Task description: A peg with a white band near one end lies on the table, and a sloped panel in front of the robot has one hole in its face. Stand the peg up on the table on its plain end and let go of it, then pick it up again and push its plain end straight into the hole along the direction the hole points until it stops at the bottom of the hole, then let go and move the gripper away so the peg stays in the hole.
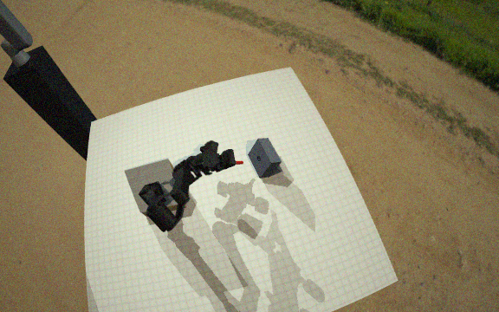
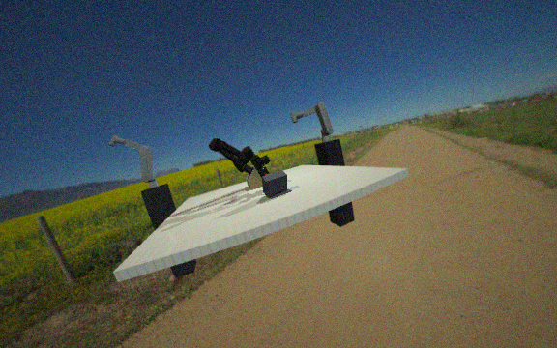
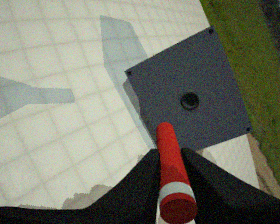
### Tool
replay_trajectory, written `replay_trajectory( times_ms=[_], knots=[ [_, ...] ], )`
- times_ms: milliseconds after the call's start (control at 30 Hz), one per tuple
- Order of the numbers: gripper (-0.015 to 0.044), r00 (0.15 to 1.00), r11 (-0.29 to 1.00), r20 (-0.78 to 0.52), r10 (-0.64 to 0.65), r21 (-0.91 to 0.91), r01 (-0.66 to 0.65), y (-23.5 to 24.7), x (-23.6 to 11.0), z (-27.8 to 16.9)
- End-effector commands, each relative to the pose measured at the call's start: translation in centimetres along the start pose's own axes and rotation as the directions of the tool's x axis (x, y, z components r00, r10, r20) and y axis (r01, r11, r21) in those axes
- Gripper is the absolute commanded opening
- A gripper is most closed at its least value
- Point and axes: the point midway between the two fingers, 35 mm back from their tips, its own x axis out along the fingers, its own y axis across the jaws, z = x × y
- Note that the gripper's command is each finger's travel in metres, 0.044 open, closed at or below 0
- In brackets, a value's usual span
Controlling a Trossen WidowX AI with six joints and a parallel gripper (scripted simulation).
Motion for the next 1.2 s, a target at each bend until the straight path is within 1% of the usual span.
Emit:
replay_trajectory(
  times_ms=[0, 1167],
  knots=[
    [0.0, 1.0, 1.0, 0.007, -0.005, -0.016, 0.005, 0.0, 0.2, 0.1],
    [0.0, 0.992, 0.986, 0.031, -0.122, -0.115, 0.125, -1.6, 2.9, 0.5]
  ],
)
